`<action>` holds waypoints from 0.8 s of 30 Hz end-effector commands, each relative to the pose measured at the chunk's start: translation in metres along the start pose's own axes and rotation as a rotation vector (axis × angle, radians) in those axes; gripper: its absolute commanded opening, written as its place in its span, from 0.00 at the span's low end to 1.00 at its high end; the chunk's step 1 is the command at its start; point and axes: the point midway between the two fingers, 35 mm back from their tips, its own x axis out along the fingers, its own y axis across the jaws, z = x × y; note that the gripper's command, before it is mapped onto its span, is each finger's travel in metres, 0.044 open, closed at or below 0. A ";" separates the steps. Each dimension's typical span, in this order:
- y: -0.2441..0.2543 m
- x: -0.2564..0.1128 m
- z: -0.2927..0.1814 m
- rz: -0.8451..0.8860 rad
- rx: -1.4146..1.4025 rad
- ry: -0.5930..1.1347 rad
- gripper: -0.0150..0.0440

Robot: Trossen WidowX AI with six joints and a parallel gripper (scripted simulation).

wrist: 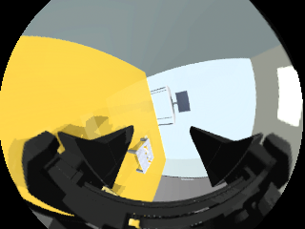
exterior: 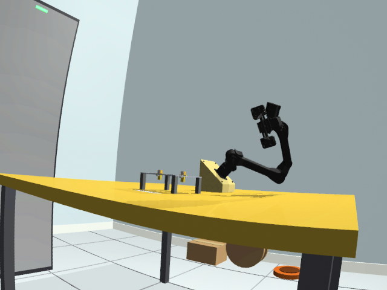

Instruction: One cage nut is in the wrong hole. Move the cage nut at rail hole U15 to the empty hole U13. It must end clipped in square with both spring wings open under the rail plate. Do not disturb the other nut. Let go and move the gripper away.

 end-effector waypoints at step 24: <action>-0.126 0.093 -0.104 0.389 0.017 0.343 1.00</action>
